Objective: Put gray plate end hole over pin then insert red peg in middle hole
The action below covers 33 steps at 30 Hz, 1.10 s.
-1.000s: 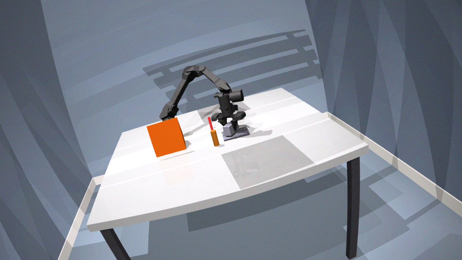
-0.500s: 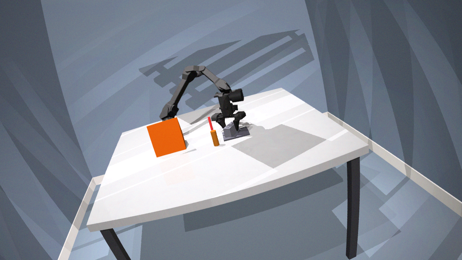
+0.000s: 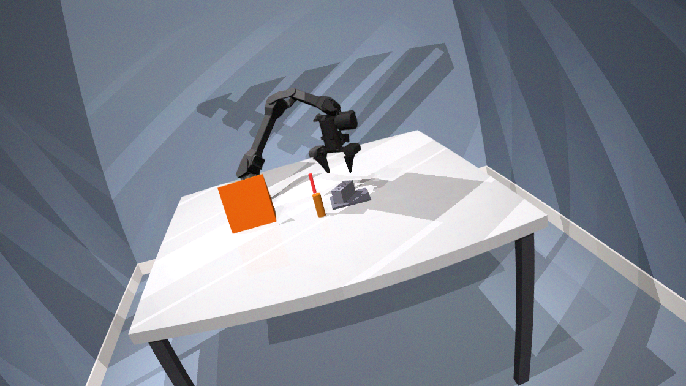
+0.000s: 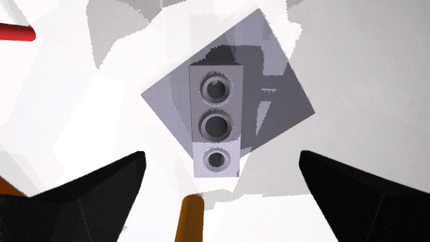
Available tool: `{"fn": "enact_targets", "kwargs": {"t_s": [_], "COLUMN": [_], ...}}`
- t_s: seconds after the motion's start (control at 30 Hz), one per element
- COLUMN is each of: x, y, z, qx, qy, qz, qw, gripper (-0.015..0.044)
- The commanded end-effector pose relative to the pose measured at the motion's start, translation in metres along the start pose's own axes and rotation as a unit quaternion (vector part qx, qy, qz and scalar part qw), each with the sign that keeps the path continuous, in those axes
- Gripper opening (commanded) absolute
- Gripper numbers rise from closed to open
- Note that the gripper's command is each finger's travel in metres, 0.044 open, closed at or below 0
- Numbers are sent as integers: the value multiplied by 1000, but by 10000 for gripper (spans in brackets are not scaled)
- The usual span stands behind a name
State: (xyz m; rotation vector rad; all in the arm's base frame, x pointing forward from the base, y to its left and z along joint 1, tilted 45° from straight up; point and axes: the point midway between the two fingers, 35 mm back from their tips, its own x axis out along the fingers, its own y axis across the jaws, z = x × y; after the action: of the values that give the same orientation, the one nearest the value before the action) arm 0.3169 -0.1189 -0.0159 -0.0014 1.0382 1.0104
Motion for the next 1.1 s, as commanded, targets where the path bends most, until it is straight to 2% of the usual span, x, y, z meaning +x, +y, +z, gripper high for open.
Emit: {"fn": "enact_targets", "kwargs": {"t_s": [0.0, 0.23, 0.37, 0.5, 0.67, 0.87, 1.07], "x": [-34, -34, -38, -40, -41, -37, -33], "y": [2, 5, 32, 62, 102, 149, 183], "z": [0, 4, 25, 44, 62, 76, 79], "qx": [-4, 23, 181, 342, 529, 723, 833], "qy": [0, 0, 1, 0, -1, -2, -1], "qz": [-5, -5, -6, -7, -6, -3, 0], "qw": [1000, 1000, 983, 940, 848, 691, 553], "gripper": [440, 440, 440, 440, 440, 440, 440]}}
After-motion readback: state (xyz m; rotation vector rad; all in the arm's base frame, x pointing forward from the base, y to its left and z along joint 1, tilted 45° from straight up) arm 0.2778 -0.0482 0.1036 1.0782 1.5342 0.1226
